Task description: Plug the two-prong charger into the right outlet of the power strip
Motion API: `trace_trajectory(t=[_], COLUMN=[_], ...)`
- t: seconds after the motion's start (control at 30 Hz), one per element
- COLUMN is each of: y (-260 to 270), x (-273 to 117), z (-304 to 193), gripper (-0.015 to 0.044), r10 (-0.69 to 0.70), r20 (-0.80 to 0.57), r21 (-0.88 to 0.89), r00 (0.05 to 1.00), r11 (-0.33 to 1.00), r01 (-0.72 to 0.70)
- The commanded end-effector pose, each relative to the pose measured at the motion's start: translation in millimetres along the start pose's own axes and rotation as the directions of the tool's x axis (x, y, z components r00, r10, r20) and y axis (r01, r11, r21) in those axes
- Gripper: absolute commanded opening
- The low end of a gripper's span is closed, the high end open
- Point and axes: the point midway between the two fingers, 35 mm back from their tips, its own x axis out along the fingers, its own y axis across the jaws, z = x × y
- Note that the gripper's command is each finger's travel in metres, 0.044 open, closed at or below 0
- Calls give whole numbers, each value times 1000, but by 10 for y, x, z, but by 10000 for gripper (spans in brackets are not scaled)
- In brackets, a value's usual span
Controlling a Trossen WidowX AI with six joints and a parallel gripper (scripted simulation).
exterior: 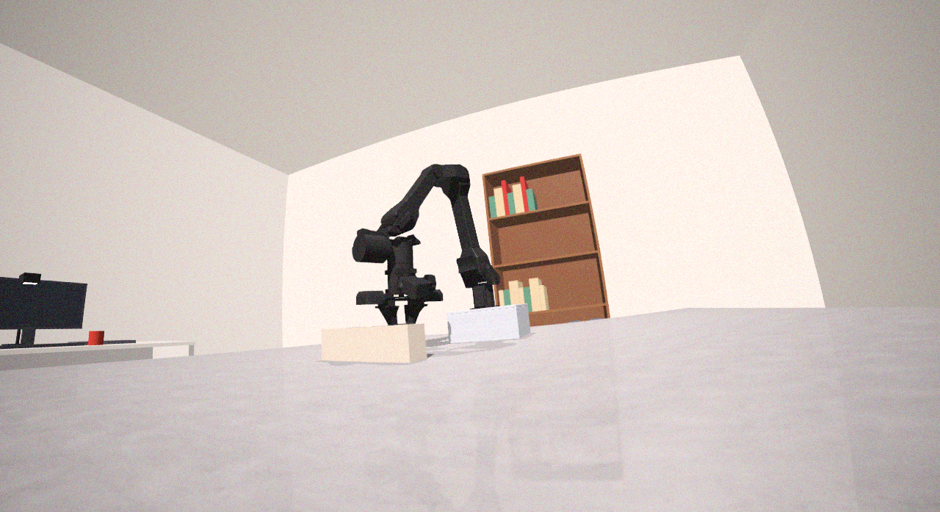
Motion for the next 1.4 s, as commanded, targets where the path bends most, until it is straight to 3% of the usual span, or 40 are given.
trace_trajectory(t=[0.0, 0.37, 1.37], y=[-30, 8, -63], x=[-168, -364, -202], z=[-12, -30, 33], gripper=[0, 0, 0], r10=[-19, -16, 6], r20=[-1, -1, 16], r21=[-2, 21, 444], r00=[1000, 1000, 1000], r11=[1000, 1000, 896], r01=[19, 16, -13])
